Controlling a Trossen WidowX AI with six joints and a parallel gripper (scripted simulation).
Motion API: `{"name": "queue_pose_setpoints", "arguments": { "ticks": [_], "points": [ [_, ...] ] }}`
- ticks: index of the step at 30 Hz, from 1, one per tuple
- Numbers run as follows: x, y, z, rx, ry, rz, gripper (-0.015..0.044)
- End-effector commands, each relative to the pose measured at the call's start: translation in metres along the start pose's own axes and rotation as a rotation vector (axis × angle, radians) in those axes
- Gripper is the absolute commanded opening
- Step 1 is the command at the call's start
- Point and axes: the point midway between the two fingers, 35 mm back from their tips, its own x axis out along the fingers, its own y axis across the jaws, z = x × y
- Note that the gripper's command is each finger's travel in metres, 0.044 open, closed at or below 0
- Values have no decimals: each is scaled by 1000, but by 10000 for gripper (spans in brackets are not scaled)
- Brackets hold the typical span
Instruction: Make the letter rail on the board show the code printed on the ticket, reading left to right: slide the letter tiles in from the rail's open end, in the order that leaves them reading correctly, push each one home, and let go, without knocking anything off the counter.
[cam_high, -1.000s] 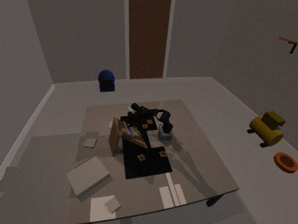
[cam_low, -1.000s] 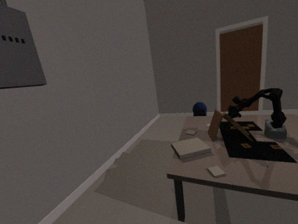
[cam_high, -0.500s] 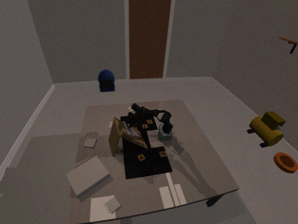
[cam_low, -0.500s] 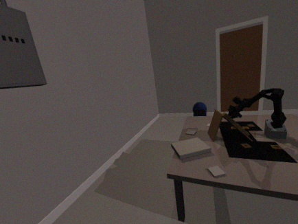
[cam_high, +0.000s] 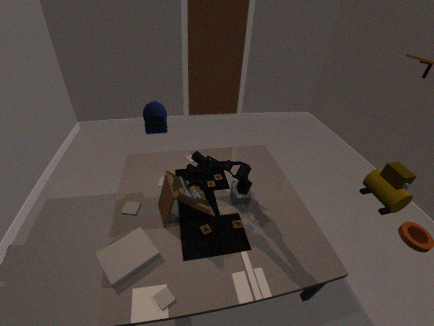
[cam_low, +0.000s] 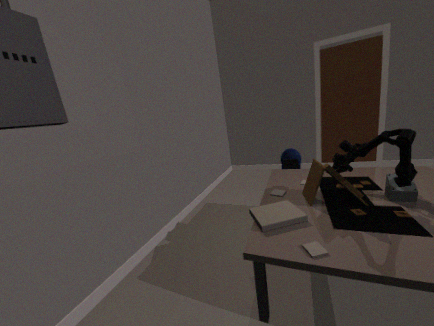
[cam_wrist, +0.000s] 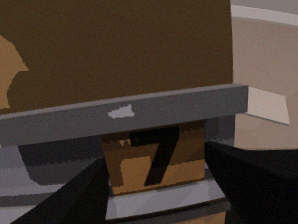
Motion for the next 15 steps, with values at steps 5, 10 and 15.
{"name": "queue_pose_setpoints", "arguments": {
  "ticks": [5, 10, 15],
  "points": [
    [-1, 5, 1, -4, -3, -4, 0],
    [-1, 8, 1, -4, -3, -4, 0],
    [-1, 11, 1, -4, -3, -4, 0]
  ]
}}
